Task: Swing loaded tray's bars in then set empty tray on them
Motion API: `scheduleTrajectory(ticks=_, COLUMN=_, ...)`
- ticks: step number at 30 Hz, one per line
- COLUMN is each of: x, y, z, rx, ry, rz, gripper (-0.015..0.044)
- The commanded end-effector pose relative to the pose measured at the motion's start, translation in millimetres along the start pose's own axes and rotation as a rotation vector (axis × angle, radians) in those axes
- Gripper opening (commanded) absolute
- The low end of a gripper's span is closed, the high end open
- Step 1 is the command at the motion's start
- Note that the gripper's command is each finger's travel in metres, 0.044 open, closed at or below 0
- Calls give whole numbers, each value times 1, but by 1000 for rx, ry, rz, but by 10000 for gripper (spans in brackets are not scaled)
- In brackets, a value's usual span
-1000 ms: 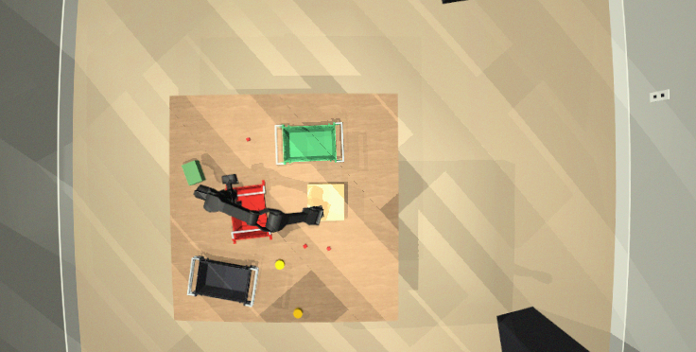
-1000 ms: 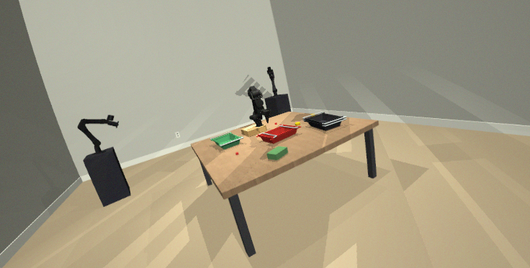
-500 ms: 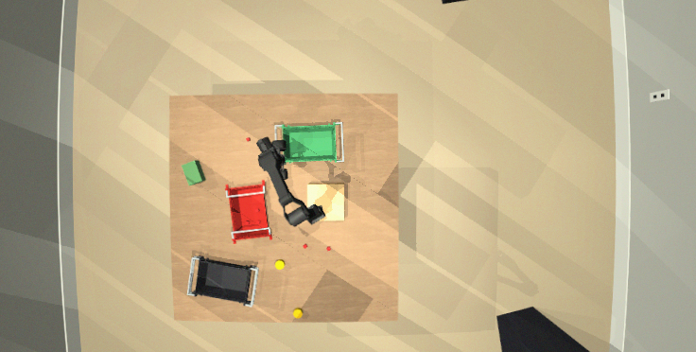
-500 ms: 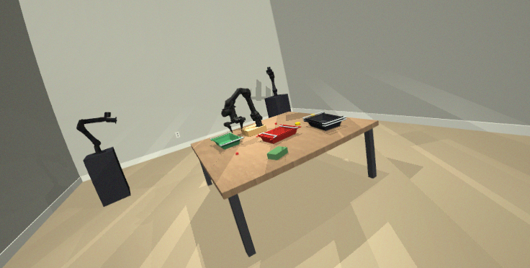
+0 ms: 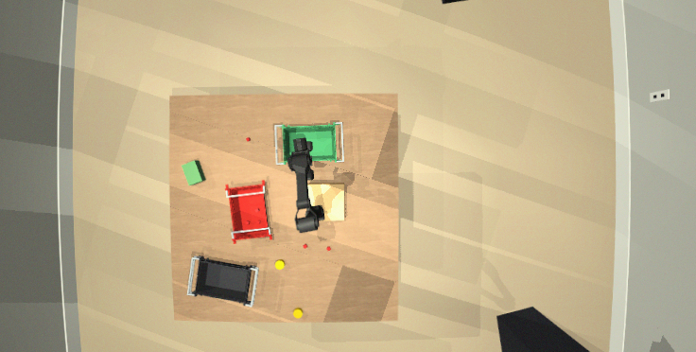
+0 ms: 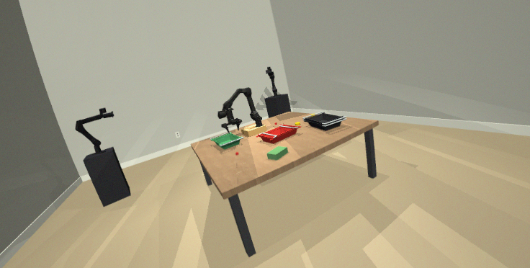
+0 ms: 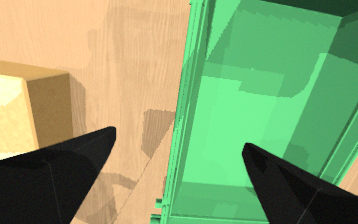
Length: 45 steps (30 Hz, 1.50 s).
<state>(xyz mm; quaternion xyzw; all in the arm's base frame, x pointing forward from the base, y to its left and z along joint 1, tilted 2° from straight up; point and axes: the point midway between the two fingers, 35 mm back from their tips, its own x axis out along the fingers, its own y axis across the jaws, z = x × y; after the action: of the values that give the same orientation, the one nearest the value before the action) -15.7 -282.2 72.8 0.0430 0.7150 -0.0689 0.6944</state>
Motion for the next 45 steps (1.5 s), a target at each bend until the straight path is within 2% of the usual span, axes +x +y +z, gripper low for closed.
scheduleTrajectory(ticks=1, x=16, y=1, z=-2, rx=-3, ry=2, rz=10, gripper=440)
scheduleTrajectory(ticks=13, x=75, y=3, z=-1, rx=-3, ry=2, rz=10, gripper=440)
scheduleTrajectory(ticks=20, x=78, y=4, z=-1, rx=-3, ry=2, rz=10, gripper=440)
scheduleTrajectory(ticks=33, x=78, y=4, z=-1, rx=-3, ry=2, rz=10, gripper=249)
scheduleTrajectory(ticks=45, x=78, y=4, z=-1, rx=-3, ry=2, rz=10, gripper=169)
